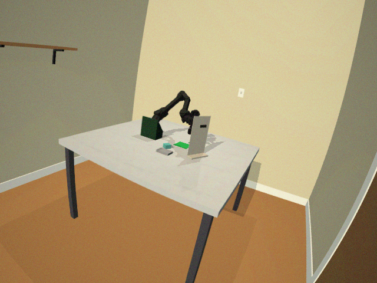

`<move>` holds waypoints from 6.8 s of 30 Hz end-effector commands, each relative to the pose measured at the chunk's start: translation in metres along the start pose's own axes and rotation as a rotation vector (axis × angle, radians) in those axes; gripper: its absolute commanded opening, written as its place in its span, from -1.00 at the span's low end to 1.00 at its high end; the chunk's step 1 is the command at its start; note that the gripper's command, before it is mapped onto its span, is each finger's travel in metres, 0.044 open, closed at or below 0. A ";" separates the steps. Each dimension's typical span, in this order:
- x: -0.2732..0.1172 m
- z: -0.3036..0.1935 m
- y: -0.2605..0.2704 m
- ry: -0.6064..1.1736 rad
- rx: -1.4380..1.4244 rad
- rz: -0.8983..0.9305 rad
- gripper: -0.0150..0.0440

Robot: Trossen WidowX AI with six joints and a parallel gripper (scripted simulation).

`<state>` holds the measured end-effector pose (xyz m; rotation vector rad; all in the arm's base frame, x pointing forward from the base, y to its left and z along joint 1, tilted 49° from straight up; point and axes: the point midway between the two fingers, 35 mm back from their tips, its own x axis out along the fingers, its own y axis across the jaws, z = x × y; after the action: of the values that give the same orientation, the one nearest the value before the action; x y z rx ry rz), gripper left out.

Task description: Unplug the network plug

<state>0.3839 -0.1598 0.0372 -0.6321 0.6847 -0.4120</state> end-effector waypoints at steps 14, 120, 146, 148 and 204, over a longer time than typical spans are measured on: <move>0.007 0.004 -0.001 -0.009 -0.003 -0.003 -0.19; -0.041 0.000 -0.001 -0.007 -0.003 -0.001 -0.49; -0.053 0.000 -0.001 -0.006 -0.003 0.000 -0.49; -0.054 0.000 -0.001 -0.006 -0.003 0.000 -0.49; -0.084 -0.017 0.022 -0.231 -0.244 0.397 -0.49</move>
<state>0.3182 -0.1167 0.0592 -0.7270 0.6387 0.0270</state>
